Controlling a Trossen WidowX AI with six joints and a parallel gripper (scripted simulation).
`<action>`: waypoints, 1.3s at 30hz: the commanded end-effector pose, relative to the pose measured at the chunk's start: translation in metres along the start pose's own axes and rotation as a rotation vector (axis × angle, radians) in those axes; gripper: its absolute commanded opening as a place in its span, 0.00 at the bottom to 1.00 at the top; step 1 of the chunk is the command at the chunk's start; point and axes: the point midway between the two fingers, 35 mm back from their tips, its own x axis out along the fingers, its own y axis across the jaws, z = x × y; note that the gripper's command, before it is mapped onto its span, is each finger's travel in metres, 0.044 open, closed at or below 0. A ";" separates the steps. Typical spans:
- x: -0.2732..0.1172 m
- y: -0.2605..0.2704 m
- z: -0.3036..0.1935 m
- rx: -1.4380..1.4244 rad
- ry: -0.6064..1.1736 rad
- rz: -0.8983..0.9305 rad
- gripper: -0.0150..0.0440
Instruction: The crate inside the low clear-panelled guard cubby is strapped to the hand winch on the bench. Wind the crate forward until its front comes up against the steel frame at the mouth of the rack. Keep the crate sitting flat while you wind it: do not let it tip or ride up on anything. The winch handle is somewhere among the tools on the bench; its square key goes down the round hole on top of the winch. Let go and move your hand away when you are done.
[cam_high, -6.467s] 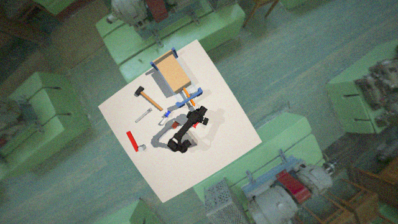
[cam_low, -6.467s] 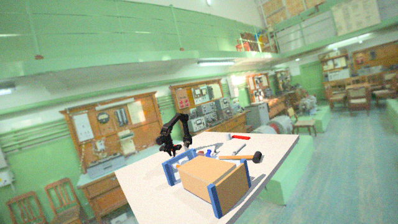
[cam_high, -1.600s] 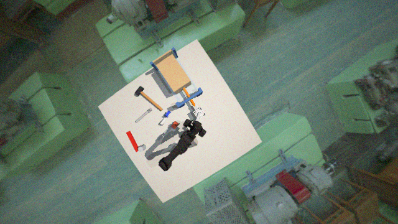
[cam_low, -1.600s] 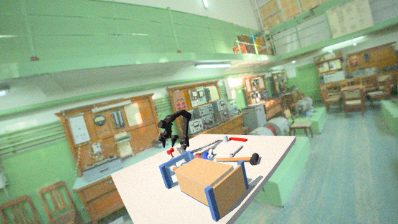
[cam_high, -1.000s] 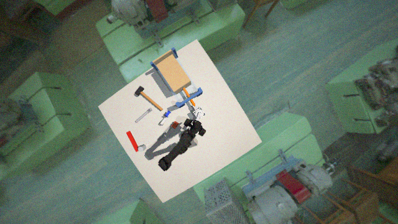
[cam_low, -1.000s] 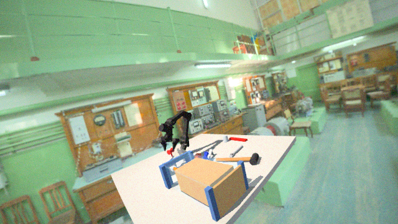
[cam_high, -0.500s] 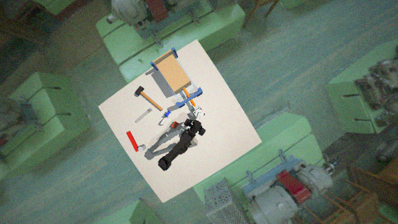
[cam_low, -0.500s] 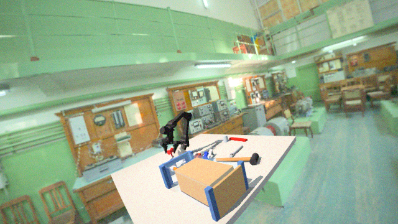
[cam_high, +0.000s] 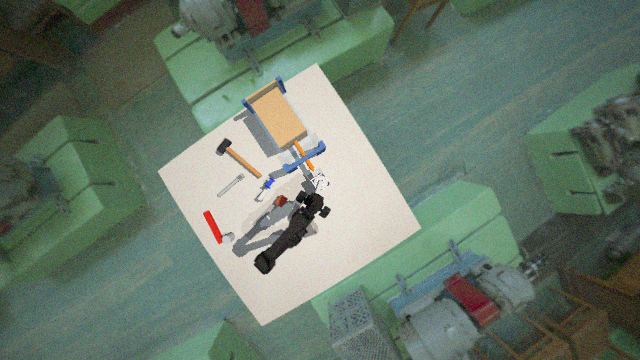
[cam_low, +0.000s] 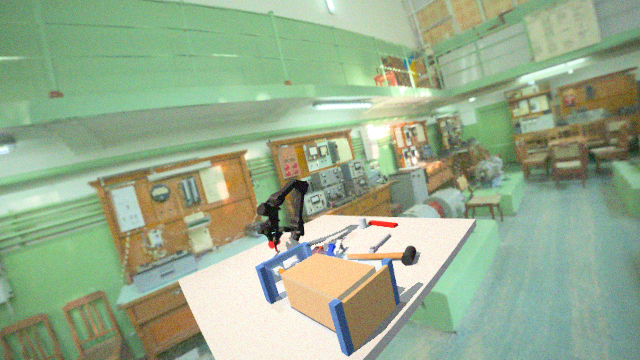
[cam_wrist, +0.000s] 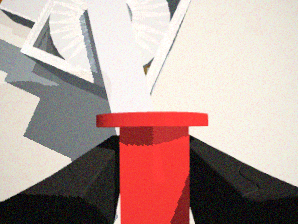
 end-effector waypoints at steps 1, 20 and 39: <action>0.000 0.000 0.000 0.000 0.000 0.000 0.29; 0.004 -0.001 -0.002 0.004 0.000 0.005 0.25; 0.006 -0.015 0.002 0.004 0.000 0.004 0.25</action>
